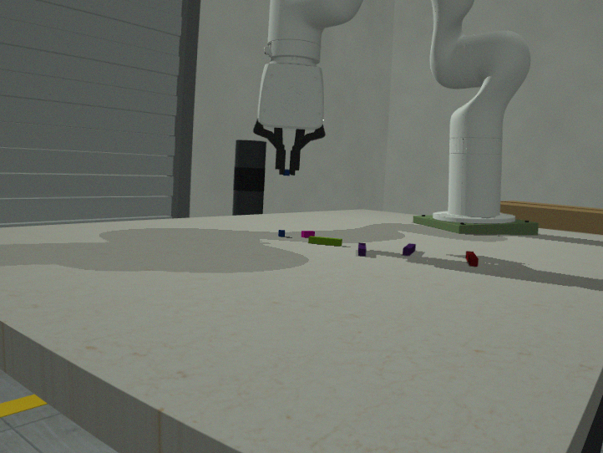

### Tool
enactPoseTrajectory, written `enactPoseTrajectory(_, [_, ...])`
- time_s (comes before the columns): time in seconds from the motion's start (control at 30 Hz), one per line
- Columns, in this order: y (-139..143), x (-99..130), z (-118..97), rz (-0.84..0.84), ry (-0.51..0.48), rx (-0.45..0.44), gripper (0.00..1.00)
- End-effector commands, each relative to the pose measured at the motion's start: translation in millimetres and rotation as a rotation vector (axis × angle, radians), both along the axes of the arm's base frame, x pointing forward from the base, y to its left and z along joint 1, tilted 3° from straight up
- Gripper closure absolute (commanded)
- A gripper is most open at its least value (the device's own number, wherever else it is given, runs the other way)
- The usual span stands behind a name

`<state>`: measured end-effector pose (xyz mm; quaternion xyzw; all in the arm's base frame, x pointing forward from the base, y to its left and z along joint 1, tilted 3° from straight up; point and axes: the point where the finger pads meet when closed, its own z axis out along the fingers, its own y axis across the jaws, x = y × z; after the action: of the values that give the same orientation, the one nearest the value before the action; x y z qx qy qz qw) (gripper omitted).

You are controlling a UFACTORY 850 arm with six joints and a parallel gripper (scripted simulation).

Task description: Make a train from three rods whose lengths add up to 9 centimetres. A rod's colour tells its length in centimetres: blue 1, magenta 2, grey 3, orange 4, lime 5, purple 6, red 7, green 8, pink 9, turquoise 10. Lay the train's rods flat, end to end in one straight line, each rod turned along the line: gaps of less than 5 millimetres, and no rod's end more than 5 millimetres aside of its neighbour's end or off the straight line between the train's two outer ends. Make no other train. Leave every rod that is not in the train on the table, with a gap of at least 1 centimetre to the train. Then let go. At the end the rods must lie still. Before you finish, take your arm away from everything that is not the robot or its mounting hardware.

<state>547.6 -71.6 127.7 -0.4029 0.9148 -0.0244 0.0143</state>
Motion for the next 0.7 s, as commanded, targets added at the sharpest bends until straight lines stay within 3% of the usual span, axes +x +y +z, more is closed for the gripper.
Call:
enactPoseTrajectory(0.0, [0,1,1,0.005,-0.001,0.003,0.96])
enactPoseTrajectory(0.4, [0,1,-1,0.005,-0.001,0.003,0.96])
enactPoseTrajectory(0.67, [-1,2,-18,0.005,-0.001,0.003,0.96])
